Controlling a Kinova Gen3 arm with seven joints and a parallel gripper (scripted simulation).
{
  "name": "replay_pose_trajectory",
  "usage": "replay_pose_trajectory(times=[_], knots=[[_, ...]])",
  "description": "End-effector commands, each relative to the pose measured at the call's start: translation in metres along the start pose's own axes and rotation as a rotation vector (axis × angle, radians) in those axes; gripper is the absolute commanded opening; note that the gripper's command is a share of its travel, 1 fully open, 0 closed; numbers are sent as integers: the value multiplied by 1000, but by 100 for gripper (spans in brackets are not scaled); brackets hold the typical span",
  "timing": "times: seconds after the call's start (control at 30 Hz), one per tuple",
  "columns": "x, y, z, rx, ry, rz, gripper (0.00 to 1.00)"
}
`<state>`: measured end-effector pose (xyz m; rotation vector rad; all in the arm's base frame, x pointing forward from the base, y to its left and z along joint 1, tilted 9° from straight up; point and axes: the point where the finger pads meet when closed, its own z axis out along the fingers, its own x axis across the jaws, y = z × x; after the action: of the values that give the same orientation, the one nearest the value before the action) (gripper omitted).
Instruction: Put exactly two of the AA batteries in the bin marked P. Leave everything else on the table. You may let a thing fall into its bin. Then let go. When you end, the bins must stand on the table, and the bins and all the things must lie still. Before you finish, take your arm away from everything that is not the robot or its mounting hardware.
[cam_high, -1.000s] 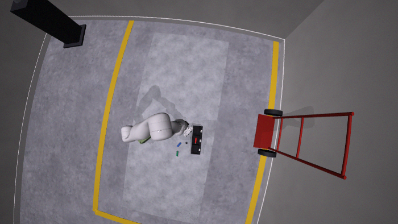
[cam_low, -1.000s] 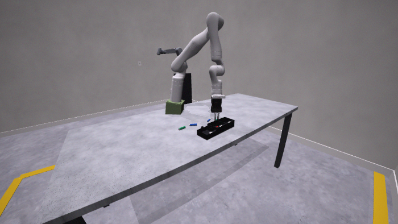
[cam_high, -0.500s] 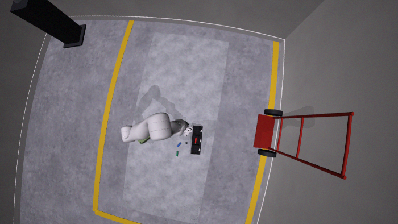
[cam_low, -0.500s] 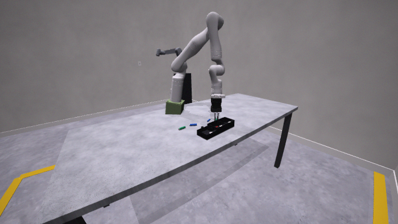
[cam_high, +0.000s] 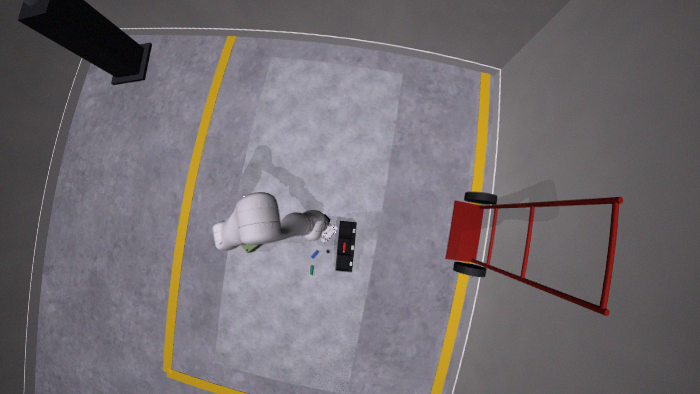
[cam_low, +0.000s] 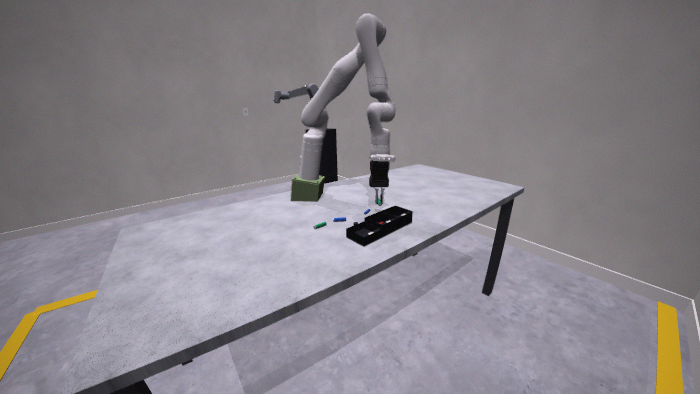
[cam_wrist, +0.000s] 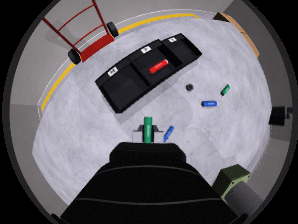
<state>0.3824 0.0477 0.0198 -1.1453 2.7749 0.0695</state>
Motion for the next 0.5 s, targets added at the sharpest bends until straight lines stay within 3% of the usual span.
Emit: replay_pose_trajectory(times=[0.0, 0.07, 0.47], knots=[[-8, -1, -9, 11, -17, -11, 31], [-8, -1, -16, 11, -17, -11, 31], [-8, -1, -16, 11, -17, -11, 31]])
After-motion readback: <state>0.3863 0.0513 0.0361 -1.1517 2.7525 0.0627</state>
